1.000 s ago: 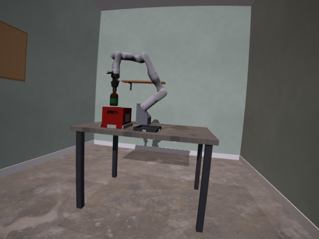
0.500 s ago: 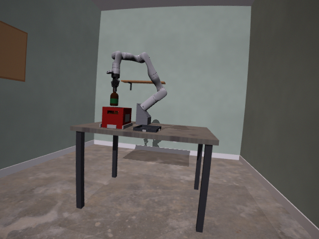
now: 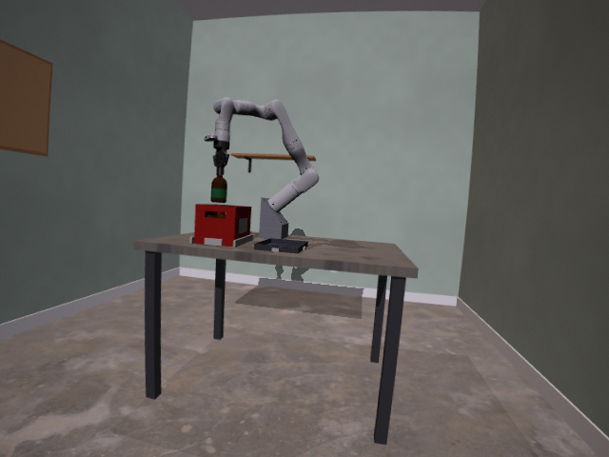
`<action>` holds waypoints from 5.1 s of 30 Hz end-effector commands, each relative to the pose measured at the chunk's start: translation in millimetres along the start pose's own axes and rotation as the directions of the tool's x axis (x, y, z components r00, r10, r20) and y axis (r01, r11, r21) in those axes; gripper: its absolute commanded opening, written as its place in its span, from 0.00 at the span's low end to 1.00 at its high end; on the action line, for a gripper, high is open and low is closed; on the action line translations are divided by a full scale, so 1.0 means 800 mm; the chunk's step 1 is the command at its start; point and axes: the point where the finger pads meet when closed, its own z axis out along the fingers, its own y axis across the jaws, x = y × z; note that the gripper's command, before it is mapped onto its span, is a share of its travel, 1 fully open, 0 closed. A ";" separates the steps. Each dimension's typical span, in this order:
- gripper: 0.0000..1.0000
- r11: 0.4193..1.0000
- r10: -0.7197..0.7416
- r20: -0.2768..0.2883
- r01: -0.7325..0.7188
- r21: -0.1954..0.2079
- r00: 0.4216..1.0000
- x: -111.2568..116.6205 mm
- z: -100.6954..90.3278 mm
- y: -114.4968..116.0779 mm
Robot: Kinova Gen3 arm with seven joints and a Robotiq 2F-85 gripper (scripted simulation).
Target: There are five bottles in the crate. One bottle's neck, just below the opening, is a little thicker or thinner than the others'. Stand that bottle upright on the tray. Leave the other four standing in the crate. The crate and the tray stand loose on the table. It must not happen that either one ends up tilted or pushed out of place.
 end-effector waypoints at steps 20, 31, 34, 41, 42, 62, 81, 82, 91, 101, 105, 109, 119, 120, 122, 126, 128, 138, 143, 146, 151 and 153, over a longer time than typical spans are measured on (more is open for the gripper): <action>0.00 1.000 -0.001 -0.003 0.001 -0.001 1.000 -0.010 -0.002 -0.014; 0.00 1.000 -0.001 -0.003 0.001 -0.001 1.000 -0.017 -0.002 -0.023; 0.00 1.000 -0.001 -0.003 0.001 -0.001 1.000 -0.019 -0.002 -0.027; 0.00 1.000 -0.001 -0.003 0.001 -0.001 1.000 -0.024 -0.002 -0.033; 0.00 1.000 -0.001 -0.003 0.001 -0.001 1.000 -0.025 -0.002 -0.035; 0.00 1.000 -0.001 -0.003 0.001 -0.001 1.000 -0.046 -0.002 -0.064; 0.00 1.000 -0.001 -0.003 0.001 -0.001 1.000 -0.072 -0.002 -0.100; 0.00 1.000 -0.001 -0.003 0.001 -0.001 1.000 -0.074 -0.002 -0.102; 0.00 1.000 -0.001 -0.003 0.001 -0.001 1.000 -0.088 -0.002 -0.122; 0.00 1.000 -0.001 -0.003 0.001 -0.001 1.000 -0.106 -0.002 -0.148; 0.00 1.000 -0.001 -0.003 0.001 -0.001 1.000 -0.115 -0.002 -0.159; 0.00 1.000 -0.001 -0.003 0.001 -0.001 1.000 -0.119 -0.002 -0.165; 0.00 1.000 -0.001 -0.003 0.001 -0.001 1.000 -0.140 -0.001 -0.194; 0.00 1.000 -0.001 -0.003 0.001 -0.001 1.000 -0.142 -0.001 -0.197; 0.00 1.000 -0.001 -0.003 0.001 -0.001 1.000 -0.146 -0.001 -0.202; 0.00 1.000 -0.001 -0.003 0.001 -0.001 1.000 -0.150 -0.001 -0.208; 0.00 1.000 -0.001 -0.003 0.001 -0.001 1.000 -0.154 -0.001 -0.213; 0.00 1.000 -0.001 -0.003 0.001 -0.001 1.000 -0.173 -0.001 -0.240; 0.00 1.000 -0.001 -0.003 0.001 -0.001 1.000 -0.179 -0.001 -0.247; 0.00 1.000 -0.001 -0.003 0.001 -0.001 1.000 -0.184 -0.001 -0.255; 0.00 1.000 -0.001 -0.003 0.001 -0.001 1.000 -0.192 -0.001 -0.266; 0.00 1.000 -0.001 -0.003 0.001 -0.001 1.000 -0.195 -0.001 -0.271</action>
